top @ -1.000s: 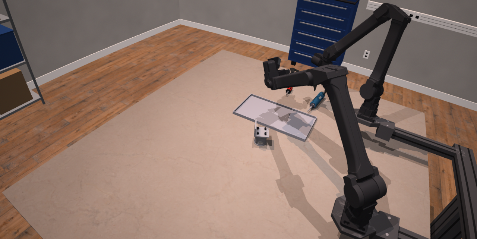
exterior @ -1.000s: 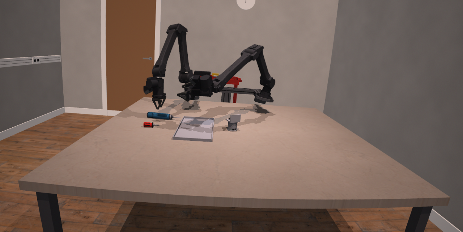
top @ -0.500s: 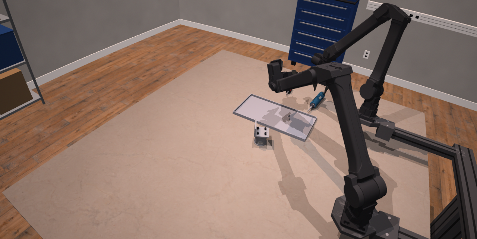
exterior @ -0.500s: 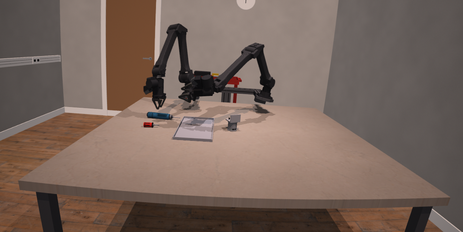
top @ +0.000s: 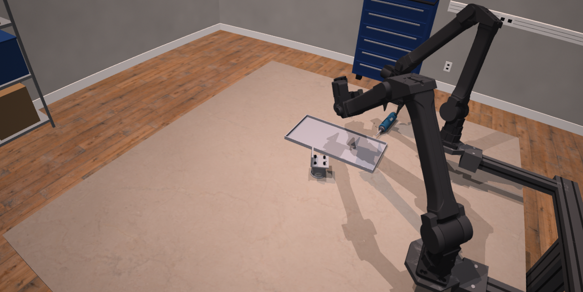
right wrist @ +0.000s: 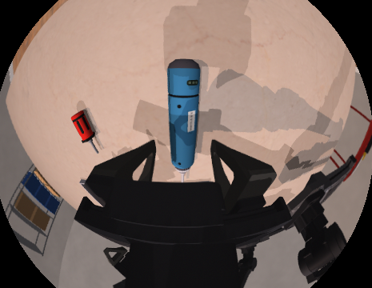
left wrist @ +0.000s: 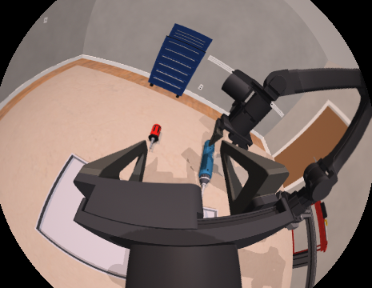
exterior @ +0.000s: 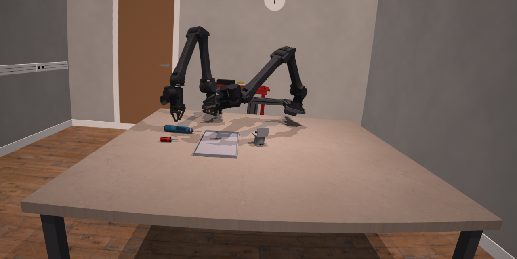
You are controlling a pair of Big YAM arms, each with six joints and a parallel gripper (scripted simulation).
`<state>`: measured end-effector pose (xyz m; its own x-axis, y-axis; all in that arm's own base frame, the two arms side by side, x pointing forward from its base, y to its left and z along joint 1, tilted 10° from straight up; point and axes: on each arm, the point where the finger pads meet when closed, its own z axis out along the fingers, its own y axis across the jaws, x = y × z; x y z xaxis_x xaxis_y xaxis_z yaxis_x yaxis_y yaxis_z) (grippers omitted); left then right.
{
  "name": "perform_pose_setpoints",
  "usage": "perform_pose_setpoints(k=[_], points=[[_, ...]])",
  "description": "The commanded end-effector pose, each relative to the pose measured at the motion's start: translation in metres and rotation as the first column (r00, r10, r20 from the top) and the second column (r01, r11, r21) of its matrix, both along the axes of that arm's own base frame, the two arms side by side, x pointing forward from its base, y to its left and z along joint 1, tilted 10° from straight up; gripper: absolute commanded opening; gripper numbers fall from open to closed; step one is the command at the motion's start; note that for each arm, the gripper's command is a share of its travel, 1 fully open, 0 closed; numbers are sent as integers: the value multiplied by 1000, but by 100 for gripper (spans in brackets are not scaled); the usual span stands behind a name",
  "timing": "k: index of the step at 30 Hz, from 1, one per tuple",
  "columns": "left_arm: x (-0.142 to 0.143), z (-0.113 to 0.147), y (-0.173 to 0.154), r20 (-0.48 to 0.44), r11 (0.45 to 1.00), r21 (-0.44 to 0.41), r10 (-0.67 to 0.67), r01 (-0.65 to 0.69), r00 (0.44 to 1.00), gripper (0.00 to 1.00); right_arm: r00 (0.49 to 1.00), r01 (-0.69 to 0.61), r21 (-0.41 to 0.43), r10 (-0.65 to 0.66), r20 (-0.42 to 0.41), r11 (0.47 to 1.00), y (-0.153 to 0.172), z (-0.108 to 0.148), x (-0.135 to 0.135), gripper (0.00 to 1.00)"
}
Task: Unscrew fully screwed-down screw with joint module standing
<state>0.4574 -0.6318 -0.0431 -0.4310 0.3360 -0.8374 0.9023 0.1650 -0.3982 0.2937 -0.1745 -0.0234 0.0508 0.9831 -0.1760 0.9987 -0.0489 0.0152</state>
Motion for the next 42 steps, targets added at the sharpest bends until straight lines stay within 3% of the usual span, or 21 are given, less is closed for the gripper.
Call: perform_pose_setpoints(k=[1,12,14,16,17,29,31,33,34,42], points=[[3,36,-6,44,999,-38,25,-24,999,86,1000,14,-13,-14,22,1000,-5,6,10,65],[3,29,11,111,985,2,170,-171,979,86,1000,14,-13,-14,22,1000,-5,6,10,65],[18,53,-2,139,984,-41,178,-173,974,86,1000,14,-13,-14,22,1000,-5,6,10,65],[18,53,-2,139,984,-41,178,-173,974,86,1000,14,-13,-14,22,1000,-5,6,10,65],[10,28,19,117,980,5,196,-198,973,86,1000,14,-13,-14,22,1000,-5,6,10,65],[6,24,44,195,934,33,343,-356,919,86,1000,14,-13,-14,22,1000,-5,6,10,65],[22,47,32,213,933,-14,355,-361,910,86,1000,14,-13,-14,22,1000,-5,6,10,65],[22,47,32,213,933,-14,355,-361,910,86,1000,14,-13,-14,22,1000,-5,6,10,65],[11,24,51,201,925,34,365,-379,909,86,1000,14,-13,-14,22,1000,-5,6,10,65],[6,24,75,257,872,42,463,-488,848,86,1000,14,-13,-14,22,1000,-5,6,10,65]])
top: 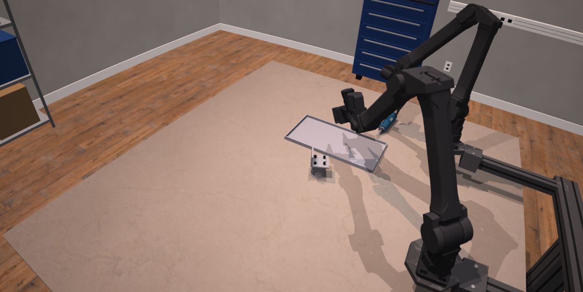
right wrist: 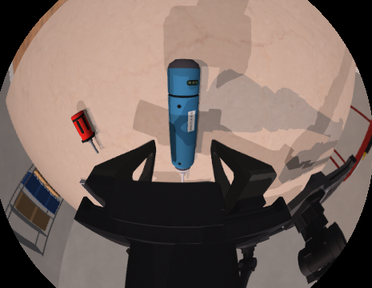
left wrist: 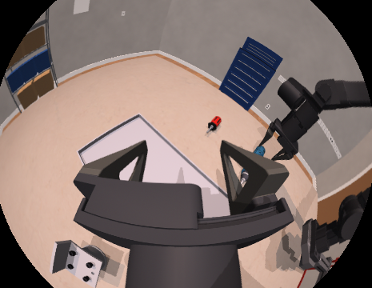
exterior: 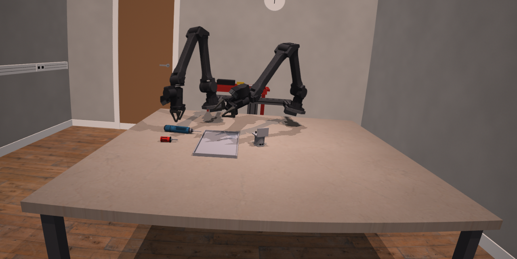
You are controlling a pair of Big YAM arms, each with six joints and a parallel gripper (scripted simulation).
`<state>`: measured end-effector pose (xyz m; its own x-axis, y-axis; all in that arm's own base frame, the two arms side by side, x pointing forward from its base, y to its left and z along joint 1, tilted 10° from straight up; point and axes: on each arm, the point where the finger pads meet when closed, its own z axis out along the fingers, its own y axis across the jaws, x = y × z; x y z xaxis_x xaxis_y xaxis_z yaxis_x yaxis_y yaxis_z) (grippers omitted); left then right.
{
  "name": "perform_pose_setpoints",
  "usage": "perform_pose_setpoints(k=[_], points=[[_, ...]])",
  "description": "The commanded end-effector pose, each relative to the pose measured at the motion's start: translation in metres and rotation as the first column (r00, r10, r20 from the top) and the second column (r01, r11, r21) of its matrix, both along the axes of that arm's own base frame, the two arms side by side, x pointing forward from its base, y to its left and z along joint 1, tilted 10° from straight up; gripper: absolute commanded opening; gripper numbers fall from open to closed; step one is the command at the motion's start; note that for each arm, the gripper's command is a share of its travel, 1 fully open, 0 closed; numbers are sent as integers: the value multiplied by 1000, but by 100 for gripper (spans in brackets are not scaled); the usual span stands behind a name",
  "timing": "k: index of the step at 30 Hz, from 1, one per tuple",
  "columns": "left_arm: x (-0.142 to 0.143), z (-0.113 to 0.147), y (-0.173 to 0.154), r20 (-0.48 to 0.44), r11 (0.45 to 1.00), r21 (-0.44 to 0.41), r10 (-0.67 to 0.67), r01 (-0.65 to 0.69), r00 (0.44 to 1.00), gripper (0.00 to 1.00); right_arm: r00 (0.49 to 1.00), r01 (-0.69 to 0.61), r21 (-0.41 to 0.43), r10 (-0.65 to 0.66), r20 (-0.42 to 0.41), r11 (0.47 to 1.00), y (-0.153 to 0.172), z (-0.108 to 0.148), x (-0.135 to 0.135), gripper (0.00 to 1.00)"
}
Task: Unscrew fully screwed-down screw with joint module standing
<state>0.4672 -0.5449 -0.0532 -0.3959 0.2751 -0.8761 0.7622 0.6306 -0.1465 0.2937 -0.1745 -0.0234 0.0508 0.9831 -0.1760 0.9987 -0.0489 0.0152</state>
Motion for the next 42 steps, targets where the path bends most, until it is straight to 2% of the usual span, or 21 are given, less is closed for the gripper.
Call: perform_pose_setpoints(k=[1,5,6,8,9,20,22,23,25,26,37,39,40,42], points=[[-4,35,-8,49,999,-47,20,-18,999,86,1000,14,-13,-14,22,1000,-5,6,10,65],[0,39,-3,69,998,-46,54,-51,996,86,1000,14,-13,-14,22,1000,-5,6,10,65],[13,56,-13,93,996,-77,61,-54,994,86,1000,14,-13,-14,22,1000,-5,6,10,65],[13,56,-13,93,996,-77,61,-54,994,86,1000,14,-13,-14,22,1000,-5,6,10,65],[-2,35,6,68,997,-35,72,-70,995,86,1000,14,-13,-14,22,1000,-5,6,10,65],[-9,39,48,139,971,-4,236,-238,962,86,1000,14,-13,-14,22,1000,-5,6,10,65],[-4,42,48,144,970,-11,241,-242,960,86,1000,14,-13,-14,22,1000,-5,6,10,65],[7,58,36,160,969,-46,248,-243,955,86,1000,14,-13,-14,22,1000,-5,6,10,65],[7,58,36,160,969,-46,248,-243,955,86,1000,14,-13,-14,22,1000,-5,6,10,65],[-9,40,54,145,967,-2,254,-256,956,86,1000,14,-13,-14,22,1000,-5,6,10,65],[-20,47,104,220,907,13,407,-420,886,86,1000,14,-13,-14,22,1000,-5,6,10,65],[-16,50,104,222,905,6,413,-425,883,86,1000,14,-13,-14,22,1000,-5,6,10,65],[-5,64,92,230,905,-30,420,-425,878,86,1000,14,-13,-14,22,1000,-5,6,10,65],[-5,64,92,230,905,-30,420,-425,878,86,1000,14,-13,-14,22,1000,-5,6,10,65]])
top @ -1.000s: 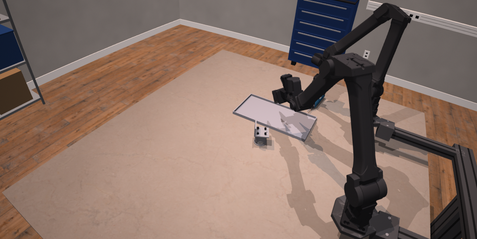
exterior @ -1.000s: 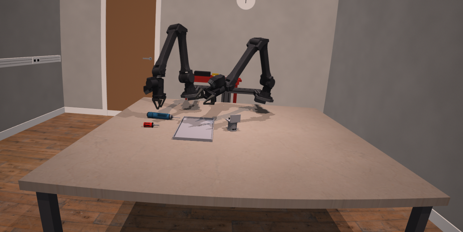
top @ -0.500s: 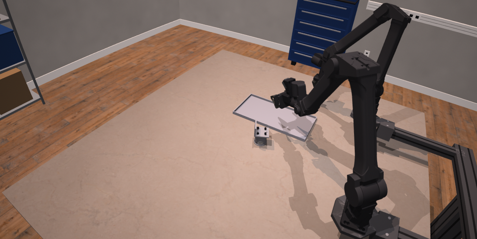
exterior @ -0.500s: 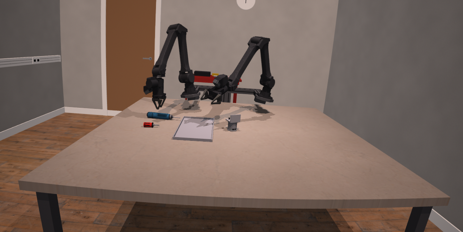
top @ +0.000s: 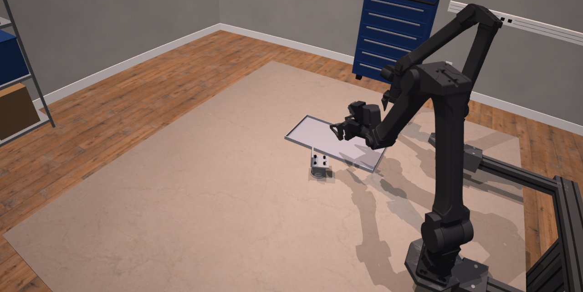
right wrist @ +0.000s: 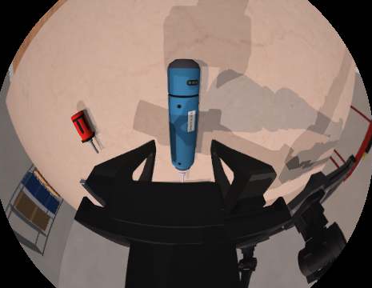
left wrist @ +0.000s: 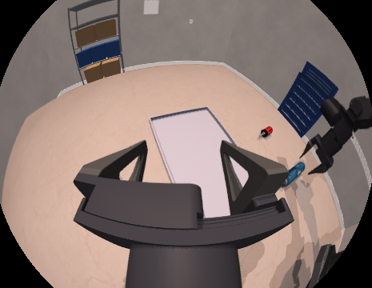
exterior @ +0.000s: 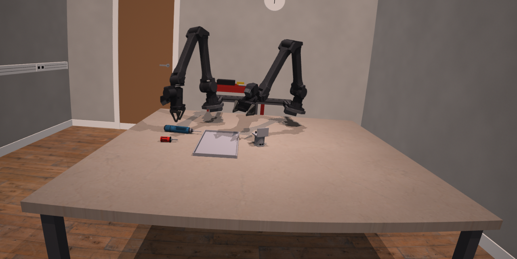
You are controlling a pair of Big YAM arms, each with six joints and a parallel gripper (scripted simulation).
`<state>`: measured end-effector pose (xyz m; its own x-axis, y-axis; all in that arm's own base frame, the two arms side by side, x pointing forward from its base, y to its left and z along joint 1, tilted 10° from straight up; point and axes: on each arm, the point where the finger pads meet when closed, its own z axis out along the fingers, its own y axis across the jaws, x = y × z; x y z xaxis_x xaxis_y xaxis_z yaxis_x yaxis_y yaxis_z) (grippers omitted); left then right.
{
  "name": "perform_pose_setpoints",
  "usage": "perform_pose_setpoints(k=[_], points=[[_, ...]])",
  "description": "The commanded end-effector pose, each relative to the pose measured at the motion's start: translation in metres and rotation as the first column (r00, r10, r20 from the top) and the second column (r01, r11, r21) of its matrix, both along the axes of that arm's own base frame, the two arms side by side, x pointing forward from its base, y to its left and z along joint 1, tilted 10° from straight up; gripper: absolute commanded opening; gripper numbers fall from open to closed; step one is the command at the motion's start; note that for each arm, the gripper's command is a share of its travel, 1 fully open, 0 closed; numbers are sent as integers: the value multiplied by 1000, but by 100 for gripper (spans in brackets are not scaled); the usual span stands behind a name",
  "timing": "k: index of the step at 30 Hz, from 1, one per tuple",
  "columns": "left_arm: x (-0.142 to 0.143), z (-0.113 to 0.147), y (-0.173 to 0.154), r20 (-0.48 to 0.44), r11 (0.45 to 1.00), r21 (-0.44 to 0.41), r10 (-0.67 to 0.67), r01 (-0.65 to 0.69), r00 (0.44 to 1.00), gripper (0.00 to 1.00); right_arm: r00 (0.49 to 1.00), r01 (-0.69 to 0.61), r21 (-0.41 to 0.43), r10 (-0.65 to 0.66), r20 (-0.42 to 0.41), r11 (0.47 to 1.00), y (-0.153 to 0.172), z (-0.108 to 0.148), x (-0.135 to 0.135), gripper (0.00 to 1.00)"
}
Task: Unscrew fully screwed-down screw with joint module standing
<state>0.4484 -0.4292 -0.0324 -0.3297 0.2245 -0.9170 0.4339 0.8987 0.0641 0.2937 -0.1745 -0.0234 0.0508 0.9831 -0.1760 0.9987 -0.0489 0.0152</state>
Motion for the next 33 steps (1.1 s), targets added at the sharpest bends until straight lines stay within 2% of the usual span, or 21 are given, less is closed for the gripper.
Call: perform_pose_setpoints(k=[1,12,14,15,17,18,29,31,33], points=[[-3,27,-7,40,999,-49,10,-8,999,86,1000,14,-13,-14,22,1000,-5,6,10,65],[-19,38,49,108,983,-17,183,-182,977,86,1000,14,-13,-14,22,1000,-5,6,10,65],[-15,40,50,111,982,-22,189,-188,976,86,1000,14,-13,-14,22,1000,-5,6,10,65],[-5,52,37,127,981,-54,192,-186,973,86,1000,14,-13,-14,22,1000,-5,6,10,65],[-5,52,37,127,981,-54,192,-186,973,86,1000,14,-13,-14,22,1000,-5,6,10,65],[-21,39,54,114,980,-17,199,-198,973,86,1000,14,-13,-14,22,1000,-5,6,10,65],[-43,53,113,185,930,0,362,-368,914,86,1000,14,-13,-14,22,1000,-5,6,10,65],[-40,54,115,186,927,-3,368,-374,911,86,1000,14,-13,-14,22,1000,-5,6,10,65],[-31,64,103,195,927,-37,372,-372,908,86,1000,14,-13,-14,22,1000,-5,6,10,65]])
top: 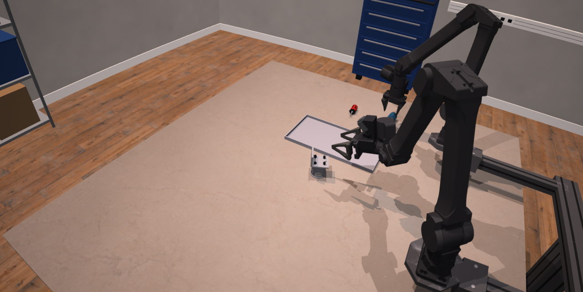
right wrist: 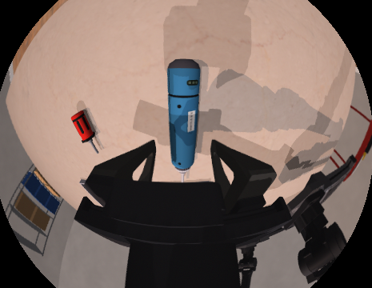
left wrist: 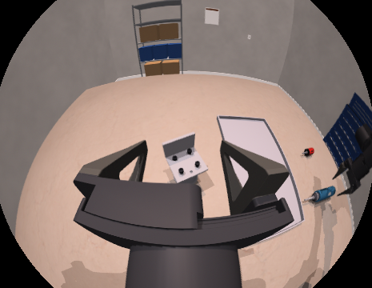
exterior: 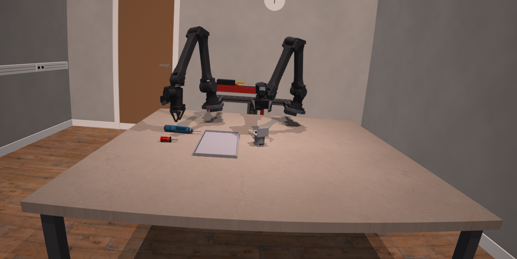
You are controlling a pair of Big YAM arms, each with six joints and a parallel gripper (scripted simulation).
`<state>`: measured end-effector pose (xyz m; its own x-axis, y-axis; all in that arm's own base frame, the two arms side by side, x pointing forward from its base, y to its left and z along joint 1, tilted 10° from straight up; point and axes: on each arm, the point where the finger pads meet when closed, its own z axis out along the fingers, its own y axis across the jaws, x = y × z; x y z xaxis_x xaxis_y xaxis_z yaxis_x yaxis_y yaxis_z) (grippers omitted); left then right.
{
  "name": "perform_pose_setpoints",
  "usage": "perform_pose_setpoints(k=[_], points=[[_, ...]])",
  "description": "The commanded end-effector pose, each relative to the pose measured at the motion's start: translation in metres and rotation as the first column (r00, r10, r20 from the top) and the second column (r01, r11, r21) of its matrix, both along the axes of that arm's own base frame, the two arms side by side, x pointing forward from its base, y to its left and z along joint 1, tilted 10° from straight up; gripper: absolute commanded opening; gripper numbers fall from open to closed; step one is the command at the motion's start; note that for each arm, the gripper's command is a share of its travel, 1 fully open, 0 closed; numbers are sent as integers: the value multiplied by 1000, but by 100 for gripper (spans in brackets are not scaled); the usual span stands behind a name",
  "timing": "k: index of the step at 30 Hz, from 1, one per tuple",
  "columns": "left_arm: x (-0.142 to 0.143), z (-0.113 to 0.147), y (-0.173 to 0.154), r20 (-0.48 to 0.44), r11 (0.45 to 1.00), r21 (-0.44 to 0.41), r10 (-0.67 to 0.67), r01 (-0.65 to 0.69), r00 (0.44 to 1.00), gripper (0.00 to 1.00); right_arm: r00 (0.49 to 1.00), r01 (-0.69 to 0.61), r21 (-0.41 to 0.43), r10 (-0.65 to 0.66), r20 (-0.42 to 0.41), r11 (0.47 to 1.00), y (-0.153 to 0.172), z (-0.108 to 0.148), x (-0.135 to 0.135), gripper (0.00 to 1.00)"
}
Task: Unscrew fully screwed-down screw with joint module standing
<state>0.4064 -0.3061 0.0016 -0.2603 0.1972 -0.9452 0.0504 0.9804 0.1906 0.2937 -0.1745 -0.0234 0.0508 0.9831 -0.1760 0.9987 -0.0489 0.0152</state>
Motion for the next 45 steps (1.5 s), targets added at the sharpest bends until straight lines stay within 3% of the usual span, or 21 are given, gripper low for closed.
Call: perform_pose_setpoints(k=[1,3,14,18,19,30,35,36,45], points=[[11,30,-21,57,997,-80,-3,7,998,86,1000,14,-13,-14,22,1000,-5,6,10,65],[6,2,-9,22,999,-43,-1,2,1000,86,1000,14,-13,-14,22,1000,-5,6,10,65],[11,-21,-6,28,999,-32,0,1,1000,86,1000,14,-13,-14,22,1000,-5,6,10,65],[11,-10,-8,40,999,-47,0,2,999,86,1000,14,-13,-14,22,1000,-5,6,10,65],[10,-25,-3,23,1000,-25,2,-1,1000,86,1000,14,-13,-14,22,1000,-5,6,10,65],[13,-52,3,27,1000,-28,6,-5,1000,86,1000,14,-13,-14,22,1000,-5,6,10,65],[11,-42,0,37,999,-40,1,0,999,86,1000,14,-13,-14,22,1000,-5,6,10,65],[10,-56,5,22,1000,-24,4,-3,1000,86,1000,14,-13,-14,22,1000,-5,6,10,65],[11,-78,8,25,1000,-25,5,-4,1000,86,1000,14,-13,-14,22,1000,-5,6,10,65]])
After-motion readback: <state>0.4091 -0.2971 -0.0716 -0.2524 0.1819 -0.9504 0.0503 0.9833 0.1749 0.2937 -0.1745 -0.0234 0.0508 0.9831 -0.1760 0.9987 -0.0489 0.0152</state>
